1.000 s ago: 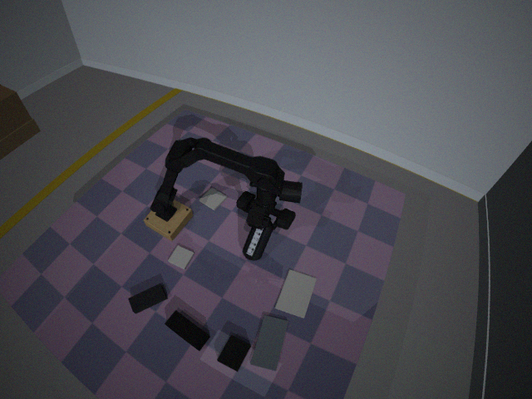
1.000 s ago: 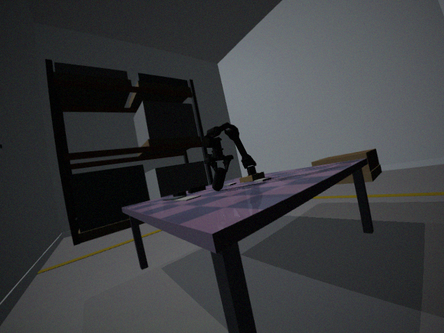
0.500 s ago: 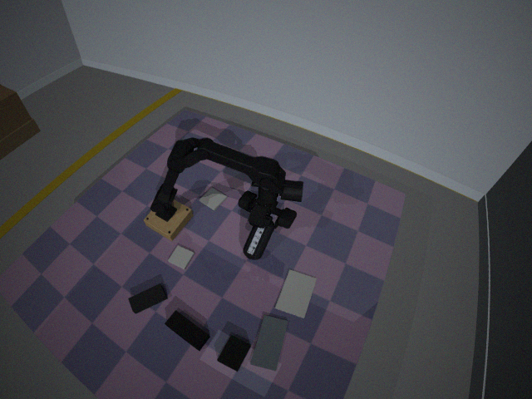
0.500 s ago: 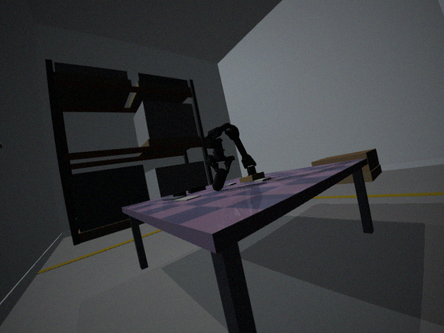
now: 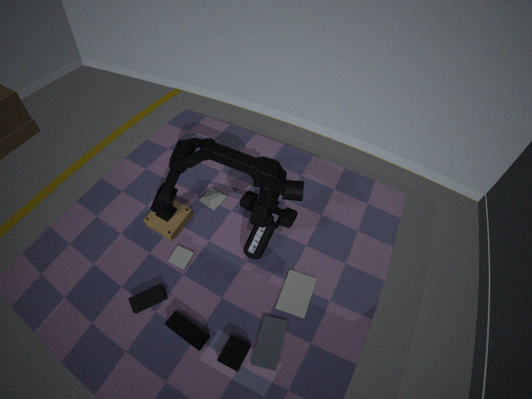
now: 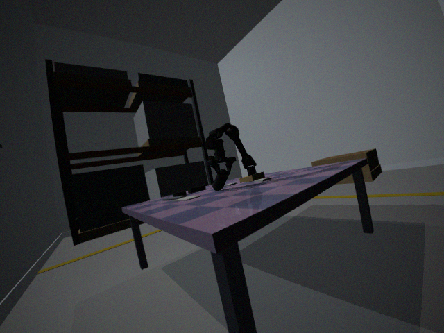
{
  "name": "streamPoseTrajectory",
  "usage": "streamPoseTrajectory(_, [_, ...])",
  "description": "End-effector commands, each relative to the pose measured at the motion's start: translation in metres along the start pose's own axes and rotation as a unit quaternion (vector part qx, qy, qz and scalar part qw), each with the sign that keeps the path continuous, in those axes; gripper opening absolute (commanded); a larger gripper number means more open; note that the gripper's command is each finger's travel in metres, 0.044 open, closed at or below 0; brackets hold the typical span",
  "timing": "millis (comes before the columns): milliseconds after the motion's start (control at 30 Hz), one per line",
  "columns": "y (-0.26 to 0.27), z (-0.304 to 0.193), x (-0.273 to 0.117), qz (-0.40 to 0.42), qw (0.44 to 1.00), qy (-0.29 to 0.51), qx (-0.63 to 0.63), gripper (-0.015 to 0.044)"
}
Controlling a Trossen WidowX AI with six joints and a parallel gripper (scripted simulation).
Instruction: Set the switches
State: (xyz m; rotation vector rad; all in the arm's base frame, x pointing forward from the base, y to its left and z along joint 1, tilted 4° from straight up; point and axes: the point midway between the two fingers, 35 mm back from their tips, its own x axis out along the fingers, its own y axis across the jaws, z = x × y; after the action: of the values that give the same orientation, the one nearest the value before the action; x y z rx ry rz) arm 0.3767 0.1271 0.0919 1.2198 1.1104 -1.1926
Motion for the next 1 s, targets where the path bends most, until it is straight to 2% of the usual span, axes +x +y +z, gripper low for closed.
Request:
streamPoseTrajectory(0, [-0.002, 0.003, 0.008, -0.009, 1.000, -0.006, 0.007, 0.0338])
streamPoseTrajectory(967, [-0.002, -0.011, 0.027, -0.009, 1.000, -0.005, 0.007, 0.0338])
